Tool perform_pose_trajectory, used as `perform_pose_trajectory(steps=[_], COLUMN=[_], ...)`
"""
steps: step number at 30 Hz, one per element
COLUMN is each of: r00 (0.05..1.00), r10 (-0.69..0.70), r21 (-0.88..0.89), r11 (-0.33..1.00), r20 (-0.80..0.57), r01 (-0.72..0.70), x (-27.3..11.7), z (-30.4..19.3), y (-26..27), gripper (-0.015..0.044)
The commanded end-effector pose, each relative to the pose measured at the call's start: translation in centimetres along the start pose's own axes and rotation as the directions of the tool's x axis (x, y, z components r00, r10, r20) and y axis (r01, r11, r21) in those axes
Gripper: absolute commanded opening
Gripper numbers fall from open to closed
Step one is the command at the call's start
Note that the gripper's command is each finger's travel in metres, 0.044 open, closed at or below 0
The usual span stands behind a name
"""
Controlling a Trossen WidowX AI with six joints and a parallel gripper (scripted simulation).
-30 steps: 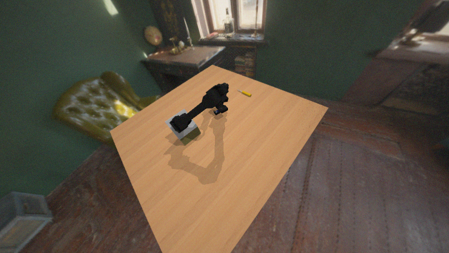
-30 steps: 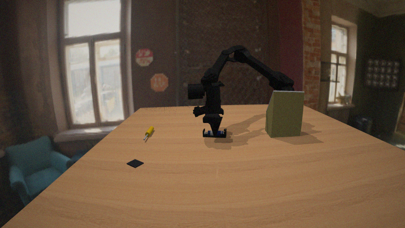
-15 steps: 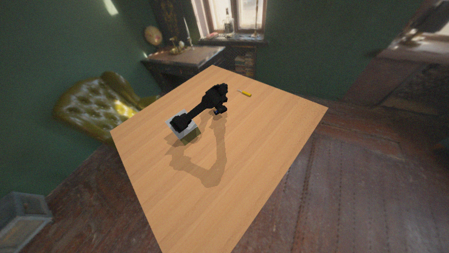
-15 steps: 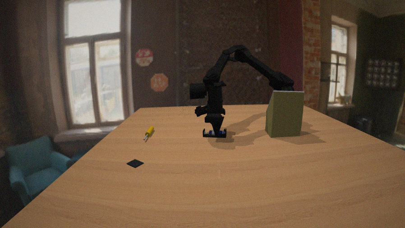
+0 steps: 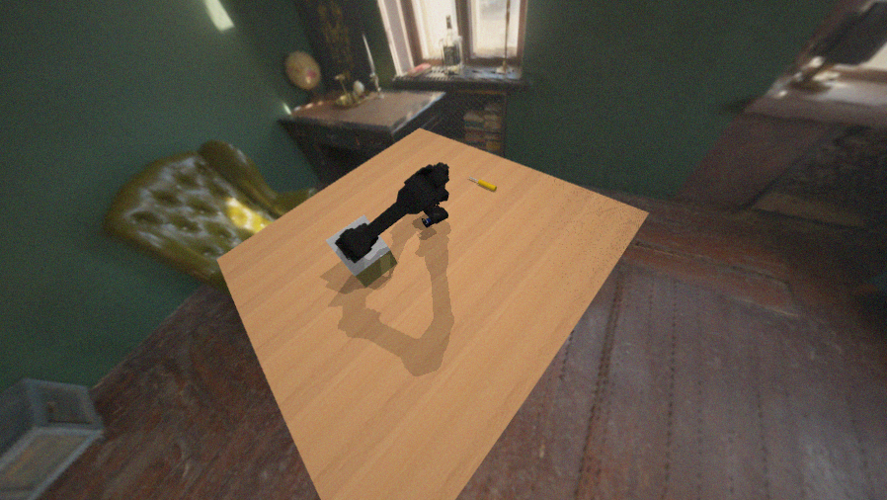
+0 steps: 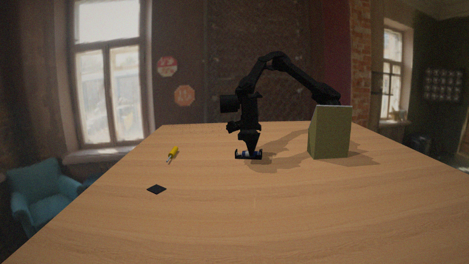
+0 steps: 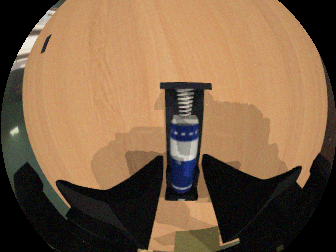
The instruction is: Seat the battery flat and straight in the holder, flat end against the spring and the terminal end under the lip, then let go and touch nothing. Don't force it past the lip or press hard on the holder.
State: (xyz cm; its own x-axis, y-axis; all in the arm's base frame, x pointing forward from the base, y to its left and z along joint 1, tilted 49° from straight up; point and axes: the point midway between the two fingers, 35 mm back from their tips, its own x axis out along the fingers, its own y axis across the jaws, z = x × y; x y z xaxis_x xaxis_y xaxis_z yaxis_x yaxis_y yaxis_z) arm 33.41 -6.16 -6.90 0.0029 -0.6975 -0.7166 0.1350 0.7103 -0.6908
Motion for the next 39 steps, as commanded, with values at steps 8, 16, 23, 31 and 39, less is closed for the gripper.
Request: perform_pose_trajectory(steps=[8,16,23,31,39], r00=[1.000,1.000,1.000,1.000,1.000], r10=[0.005,0.009,0.009,0.009,0.009], r21=[0.000,0.006,0.006,0.006,0.006], r11=[1.000,1.000,1.000,1.000,1.000], r20=[0.005,0.006,0.006,0.006,0.006], r01=[-0.005,-0.009,-0.009,-0.009,-0.009], x=[-2.2,-8.1,-8.1,-8.1,-8.1], z=[0.1,-0.3,-0.4,-0.4,-0.4], y=[0.3,0.8,0.9,0.9,0.9], gripper=[0.0243,0.0440,0.0440,0.0440,0.0440])
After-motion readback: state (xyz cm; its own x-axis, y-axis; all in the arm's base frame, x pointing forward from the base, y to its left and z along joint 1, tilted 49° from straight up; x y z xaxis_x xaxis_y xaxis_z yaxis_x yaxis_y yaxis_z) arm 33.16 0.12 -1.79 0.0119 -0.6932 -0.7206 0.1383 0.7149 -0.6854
